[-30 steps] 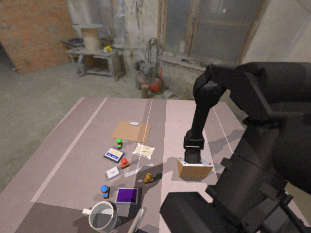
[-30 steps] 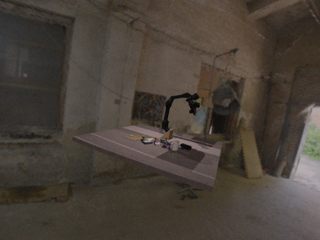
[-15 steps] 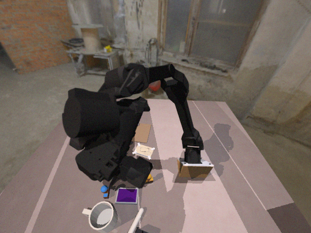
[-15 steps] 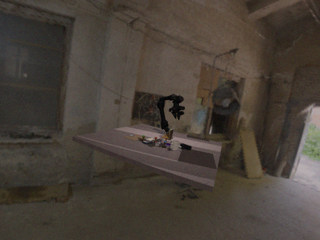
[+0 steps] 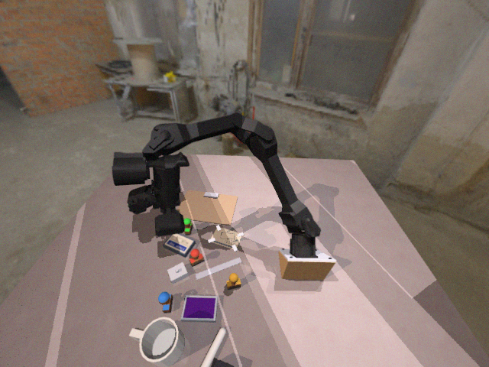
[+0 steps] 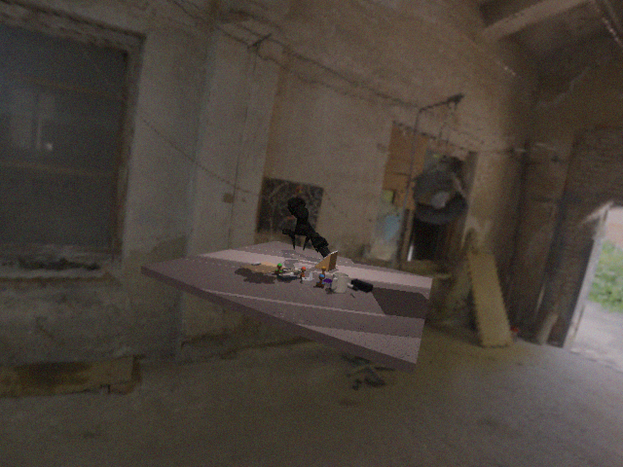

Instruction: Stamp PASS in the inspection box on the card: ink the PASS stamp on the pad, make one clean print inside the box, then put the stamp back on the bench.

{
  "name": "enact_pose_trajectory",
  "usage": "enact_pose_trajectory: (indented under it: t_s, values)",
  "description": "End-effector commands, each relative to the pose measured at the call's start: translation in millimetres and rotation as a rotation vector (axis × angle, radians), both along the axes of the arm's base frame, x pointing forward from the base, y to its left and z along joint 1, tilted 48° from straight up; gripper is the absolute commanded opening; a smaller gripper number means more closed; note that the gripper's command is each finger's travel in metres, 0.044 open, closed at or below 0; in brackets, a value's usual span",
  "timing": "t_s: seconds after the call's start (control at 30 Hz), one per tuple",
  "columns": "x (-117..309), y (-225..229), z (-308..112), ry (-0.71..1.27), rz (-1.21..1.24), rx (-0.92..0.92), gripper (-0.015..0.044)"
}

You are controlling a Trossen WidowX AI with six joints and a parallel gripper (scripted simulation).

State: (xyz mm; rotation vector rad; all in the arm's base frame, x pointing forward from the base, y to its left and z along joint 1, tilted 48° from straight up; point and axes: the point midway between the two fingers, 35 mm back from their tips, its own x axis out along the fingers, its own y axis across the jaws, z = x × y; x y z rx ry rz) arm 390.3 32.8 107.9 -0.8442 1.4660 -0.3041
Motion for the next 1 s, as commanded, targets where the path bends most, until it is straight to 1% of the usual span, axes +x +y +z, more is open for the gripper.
enact_pose_trajectory:
  t_s: [0.0, 0.07, 0.13, 0.37, 0.97]
  values:
    - [-6, -62, 16, -0.069, -0.196, -0.04, 0.022]
    - [-13, -98, 25, -0.111, -0.314, -0.066, 0.022]
    - [-19, -121, 31, -0.138, -0.391, -0.085, 0.022]
    - [-20, -126, 30, -0.142, -0.4, -0.088, 0.022]
    - [-18, -145, 9, -0.142, -0.4, -0.086, 0.022]
